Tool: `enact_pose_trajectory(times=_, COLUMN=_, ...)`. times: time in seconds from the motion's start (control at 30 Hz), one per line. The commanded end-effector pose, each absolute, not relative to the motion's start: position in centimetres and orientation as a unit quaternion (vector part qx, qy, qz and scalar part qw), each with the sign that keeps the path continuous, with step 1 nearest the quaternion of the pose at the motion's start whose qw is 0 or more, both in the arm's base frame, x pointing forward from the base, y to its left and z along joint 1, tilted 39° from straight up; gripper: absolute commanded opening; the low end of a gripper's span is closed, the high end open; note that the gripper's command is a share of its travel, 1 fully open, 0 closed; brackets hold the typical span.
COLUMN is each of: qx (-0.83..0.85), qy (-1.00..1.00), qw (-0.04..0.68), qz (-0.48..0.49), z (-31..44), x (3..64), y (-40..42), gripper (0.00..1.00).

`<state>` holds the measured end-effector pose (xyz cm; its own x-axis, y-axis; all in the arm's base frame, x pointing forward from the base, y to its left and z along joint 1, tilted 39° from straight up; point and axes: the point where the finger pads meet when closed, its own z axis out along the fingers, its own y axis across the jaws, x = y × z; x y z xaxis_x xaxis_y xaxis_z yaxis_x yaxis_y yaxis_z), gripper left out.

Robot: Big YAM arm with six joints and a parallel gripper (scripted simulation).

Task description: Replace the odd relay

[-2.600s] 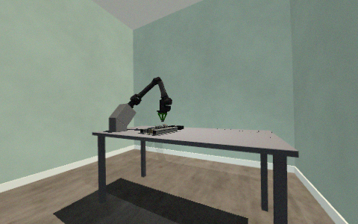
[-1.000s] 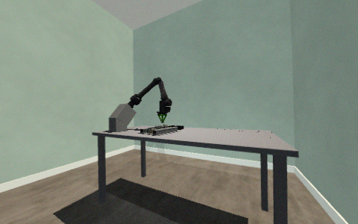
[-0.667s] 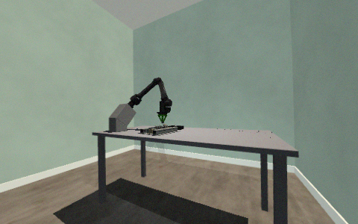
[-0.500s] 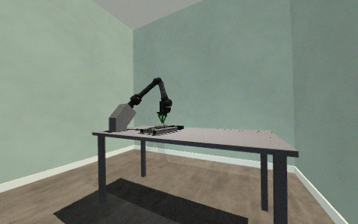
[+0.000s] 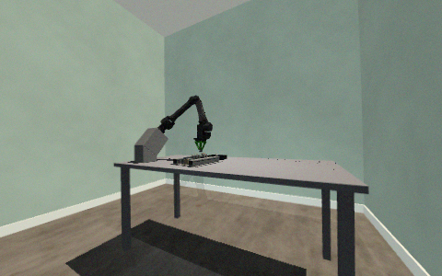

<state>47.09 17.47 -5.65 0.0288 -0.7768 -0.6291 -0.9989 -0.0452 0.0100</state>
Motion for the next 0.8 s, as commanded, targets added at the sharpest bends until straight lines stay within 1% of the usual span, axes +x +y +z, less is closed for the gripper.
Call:
enact_pose_trajectory(times=0.0, qx=-0.678, qy=0.653, qw=0.248, qz=0.229, z=-4.34, x=49.11, y=17.03, gripper=0.0)
enact_pose_trajectory(times=0.77, qx=-0.677, qy=0.654, qw=0.247, qz=0.23, z=-4.5, x=49.04, y=17.13, gripper=0.0)
